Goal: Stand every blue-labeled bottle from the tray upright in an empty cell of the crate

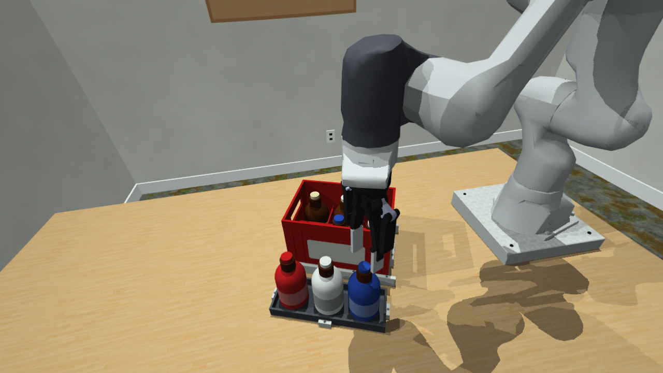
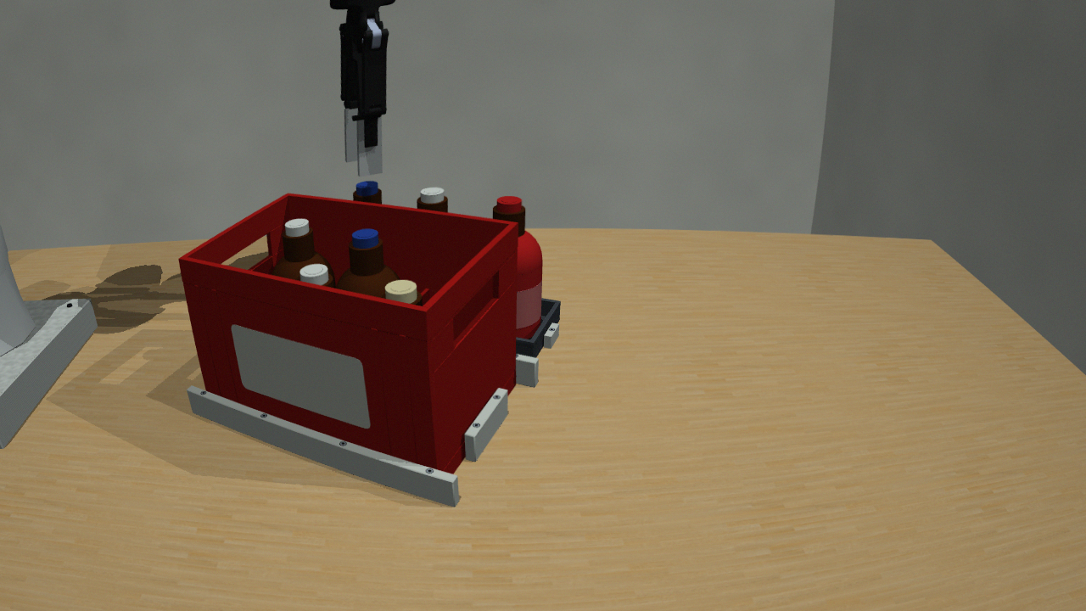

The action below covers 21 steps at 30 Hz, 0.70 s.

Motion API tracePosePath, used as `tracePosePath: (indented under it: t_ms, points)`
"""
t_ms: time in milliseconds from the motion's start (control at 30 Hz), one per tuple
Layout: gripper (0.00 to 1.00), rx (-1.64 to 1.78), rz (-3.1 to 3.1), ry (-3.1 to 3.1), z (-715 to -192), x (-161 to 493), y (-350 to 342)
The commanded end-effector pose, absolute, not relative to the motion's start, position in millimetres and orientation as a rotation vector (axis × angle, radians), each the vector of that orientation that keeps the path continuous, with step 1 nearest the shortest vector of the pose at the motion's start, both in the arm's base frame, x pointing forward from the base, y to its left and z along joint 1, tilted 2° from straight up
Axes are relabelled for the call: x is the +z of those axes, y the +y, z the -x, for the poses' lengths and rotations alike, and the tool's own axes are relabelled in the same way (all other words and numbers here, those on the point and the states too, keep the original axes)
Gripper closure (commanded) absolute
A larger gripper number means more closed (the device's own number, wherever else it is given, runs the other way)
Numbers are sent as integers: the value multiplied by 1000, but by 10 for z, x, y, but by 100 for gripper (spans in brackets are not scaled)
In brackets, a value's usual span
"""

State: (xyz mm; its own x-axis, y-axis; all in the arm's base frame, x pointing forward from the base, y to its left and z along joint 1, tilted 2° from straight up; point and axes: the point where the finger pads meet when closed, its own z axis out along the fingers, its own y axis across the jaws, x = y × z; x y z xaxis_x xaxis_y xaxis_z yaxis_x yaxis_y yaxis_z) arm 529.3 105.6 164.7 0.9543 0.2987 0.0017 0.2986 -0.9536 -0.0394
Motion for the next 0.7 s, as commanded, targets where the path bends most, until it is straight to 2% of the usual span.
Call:
tracePosePath:
  t_ms: [0,667]
  points:
    - [62,6,3069,-471,-5288,1639,1068]
    - [62,6,3069,-471,-5288,1569,1070]
